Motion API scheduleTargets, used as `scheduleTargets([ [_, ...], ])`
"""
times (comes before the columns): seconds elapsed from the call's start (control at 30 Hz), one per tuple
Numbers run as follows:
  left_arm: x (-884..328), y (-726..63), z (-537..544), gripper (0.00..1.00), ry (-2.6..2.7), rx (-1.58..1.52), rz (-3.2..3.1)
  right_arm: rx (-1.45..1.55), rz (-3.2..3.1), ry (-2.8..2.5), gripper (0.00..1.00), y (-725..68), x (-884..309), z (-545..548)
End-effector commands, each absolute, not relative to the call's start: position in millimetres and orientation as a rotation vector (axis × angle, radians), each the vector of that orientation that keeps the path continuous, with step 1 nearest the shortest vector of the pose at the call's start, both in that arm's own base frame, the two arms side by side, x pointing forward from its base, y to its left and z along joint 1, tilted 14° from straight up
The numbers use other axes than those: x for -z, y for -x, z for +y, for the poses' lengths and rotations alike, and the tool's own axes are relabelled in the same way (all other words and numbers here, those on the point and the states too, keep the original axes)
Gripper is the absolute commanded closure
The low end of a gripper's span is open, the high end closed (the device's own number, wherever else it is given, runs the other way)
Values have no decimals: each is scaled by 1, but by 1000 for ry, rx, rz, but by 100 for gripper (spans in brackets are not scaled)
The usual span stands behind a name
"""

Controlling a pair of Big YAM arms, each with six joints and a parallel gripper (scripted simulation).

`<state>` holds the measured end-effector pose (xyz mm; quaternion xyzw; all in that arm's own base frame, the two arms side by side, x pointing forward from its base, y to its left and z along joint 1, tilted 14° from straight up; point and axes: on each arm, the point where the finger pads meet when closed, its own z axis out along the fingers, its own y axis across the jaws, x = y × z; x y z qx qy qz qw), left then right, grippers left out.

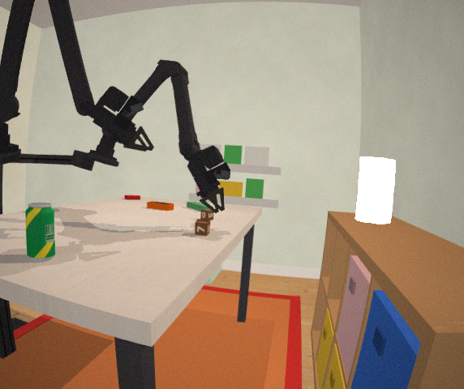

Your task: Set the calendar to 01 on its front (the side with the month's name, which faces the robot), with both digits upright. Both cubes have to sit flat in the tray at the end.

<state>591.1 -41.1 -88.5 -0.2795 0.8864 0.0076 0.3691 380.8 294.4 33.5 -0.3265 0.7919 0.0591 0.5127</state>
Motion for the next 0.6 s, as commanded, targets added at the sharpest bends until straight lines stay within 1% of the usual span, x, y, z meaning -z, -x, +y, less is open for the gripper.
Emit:
scheduleTargets([
  [0.0,107,-588,-80,36,423,-76,2253,-120,1932,740,0,-380,-42,272],
  [0.33,105,-568,-174,36,18,-176,2050,-105,1938,741,0,-375,-44,265],
  [0.43,102,-570,-181,36,1,-178,2024,-104,1938,741,0,-375,-44,265],
  [0.57,121,-542,-192,36,-45,-204,2005,-104,1939,741,0,-375,-44,264],
])
